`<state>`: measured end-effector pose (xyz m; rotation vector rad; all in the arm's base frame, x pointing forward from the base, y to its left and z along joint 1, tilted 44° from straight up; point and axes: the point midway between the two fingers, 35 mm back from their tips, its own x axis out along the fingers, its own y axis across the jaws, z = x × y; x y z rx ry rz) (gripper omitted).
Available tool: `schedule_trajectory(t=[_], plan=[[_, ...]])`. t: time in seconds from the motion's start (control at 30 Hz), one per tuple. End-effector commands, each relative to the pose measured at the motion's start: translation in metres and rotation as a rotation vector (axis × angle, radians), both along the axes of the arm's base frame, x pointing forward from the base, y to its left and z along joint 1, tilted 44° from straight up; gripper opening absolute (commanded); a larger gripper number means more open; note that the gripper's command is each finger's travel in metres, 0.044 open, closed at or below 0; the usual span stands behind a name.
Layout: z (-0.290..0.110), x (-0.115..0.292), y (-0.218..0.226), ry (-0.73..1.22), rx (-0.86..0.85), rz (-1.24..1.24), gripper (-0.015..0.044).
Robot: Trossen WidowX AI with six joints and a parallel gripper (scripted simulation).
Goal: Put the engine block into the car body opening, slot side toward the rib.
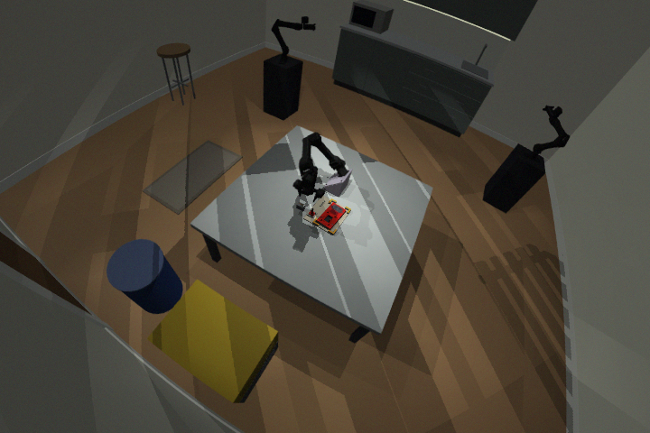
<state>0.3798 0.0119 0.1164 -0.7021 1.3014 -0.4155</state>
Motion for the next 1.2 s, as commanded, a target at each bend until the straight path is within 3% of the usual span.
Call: schedule_trajectory(t=[0.0, 0.3, 1.17], plan=[[-0.005, -0.012, -0.039, 0.055, -0.019, -0.088, 0.044], [-0.03, -0.019, -0.092, 0.095, -0.027, -0.156, 0.044], [-0.059, -0.016, -0.123, 0.095, -0.029, -0.156, 0.044]])
